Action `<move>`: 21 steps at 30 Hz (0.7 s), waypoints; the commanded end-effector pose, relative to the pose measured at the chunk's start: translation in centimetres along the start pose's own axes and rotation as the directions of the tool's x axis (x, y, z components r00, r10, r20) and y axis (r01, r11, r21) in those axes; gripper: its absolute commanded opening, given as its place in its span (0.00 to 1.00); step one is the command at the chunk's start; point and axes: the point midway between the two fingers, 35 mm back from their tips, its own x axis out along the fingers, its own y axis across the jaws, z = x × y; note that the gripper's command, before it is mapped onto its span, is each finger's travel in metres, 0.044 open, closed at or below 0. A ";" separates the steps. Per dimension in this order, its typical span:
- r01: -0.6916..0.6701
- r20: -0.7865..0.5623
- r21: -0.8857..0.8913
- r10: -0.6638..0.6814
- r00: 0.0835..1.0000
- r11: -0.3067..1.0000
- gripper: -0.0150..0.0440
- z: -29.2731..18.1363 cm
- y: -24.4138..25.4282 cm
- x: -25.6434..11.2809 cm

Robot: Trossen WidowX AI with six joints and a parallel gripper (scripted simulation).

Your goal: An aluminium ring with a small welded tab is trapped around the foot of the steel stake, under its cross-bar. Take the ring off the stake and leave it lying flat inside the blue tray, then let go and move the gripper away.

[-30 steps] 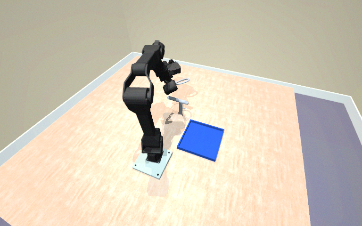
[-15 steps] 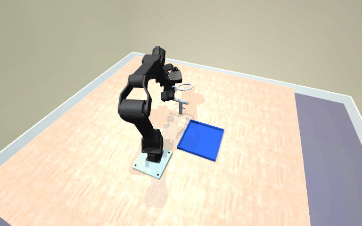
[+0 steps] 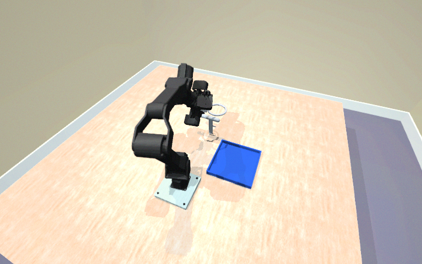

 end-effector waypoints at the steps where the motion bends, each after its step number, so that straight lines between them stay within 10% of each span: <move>1: -0.027 0.011 0.082 0.026 1.000 0.996 0.25 0.5 -0.6 0.1; 21: 0.069 -0.021 0.068 -0.068 0.997 0.995 0.25 10.5 -10.3 2.6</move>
